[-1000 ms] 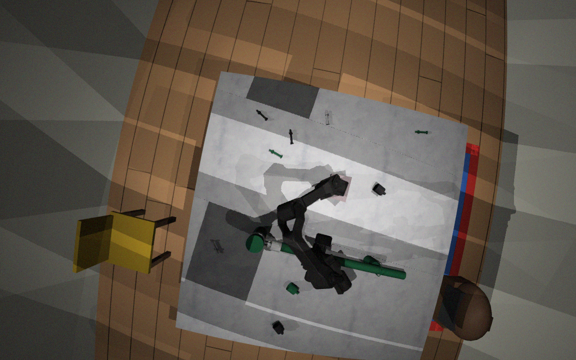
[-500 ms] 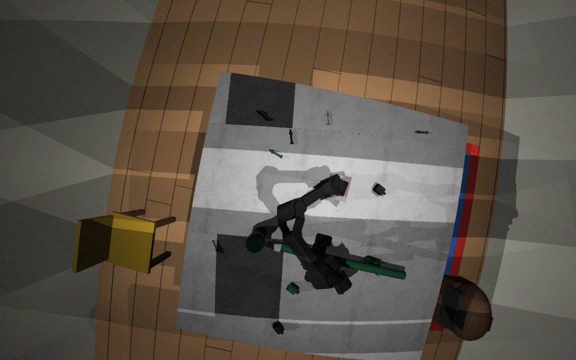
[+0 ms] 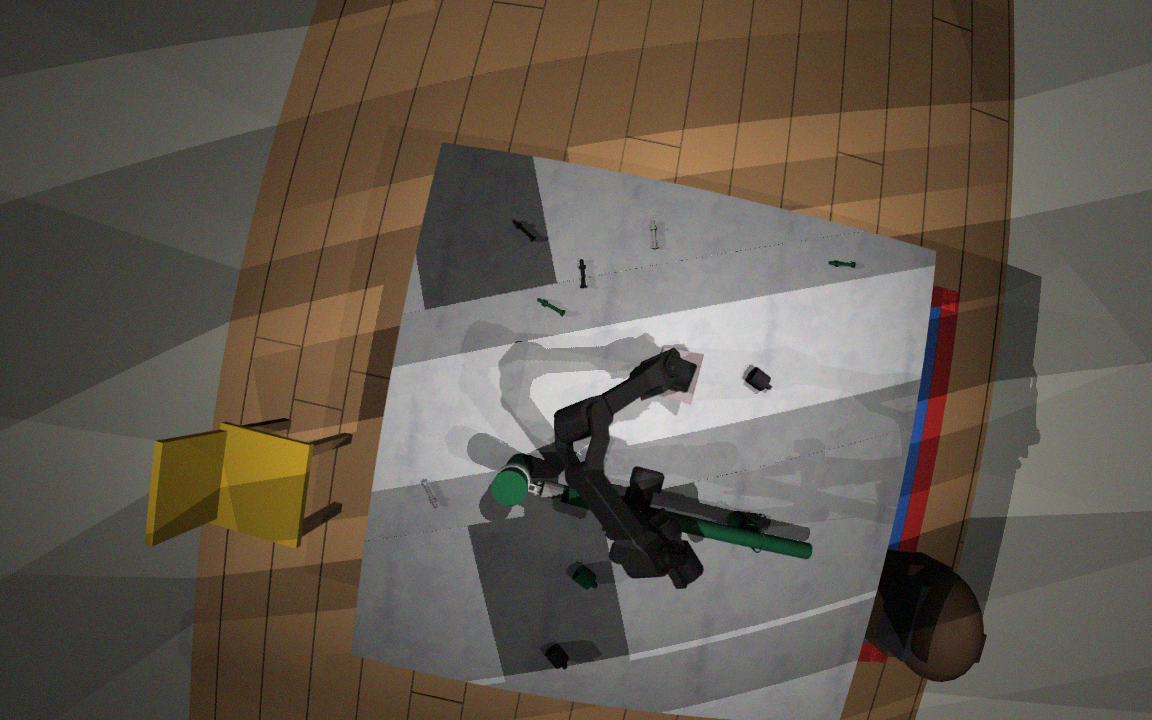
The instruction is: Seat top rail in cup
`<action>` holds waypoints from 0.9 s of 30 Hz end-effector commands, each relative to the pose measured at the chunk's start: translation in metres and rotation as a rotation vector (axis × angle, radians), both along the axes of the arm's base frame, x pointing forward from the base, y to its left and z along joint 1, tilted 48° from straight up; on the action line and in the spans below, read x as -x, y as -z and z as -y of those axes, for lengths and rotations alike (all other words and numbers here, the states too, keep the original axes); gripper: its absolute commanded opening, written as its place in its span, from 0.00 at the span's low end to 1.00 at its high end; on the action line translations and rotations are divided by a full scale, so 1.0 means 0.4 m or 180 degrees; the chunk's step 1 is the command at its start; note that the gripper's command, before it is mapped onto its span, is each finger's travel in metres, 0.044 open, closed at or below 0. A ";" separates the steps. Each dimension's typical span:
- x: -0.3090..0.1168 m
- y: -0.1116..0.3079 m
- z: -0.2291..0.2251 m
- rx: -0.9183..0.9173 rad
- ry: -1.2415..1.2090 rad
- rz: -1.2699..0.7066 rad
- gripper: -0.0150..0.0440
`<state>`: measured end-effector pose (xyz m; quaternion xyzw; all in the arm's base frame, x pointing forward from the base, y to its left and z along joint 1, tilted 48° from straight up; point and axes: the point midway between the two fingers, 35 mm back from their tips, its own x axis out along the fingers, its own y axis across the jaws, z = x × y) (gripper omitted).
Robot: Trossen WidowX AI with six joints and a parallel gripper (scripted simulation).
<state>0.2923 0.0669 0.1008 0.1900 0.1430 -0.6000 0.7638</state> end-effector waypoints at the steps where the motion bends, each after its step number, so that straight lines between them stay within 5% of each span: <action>1: 0.000 -0.002 -0.001 0.0006 -0.0001 0.0005 0.25; 27: 0.000 -0.012 -0.001 0.0047 -0.0002 0.0008 0.25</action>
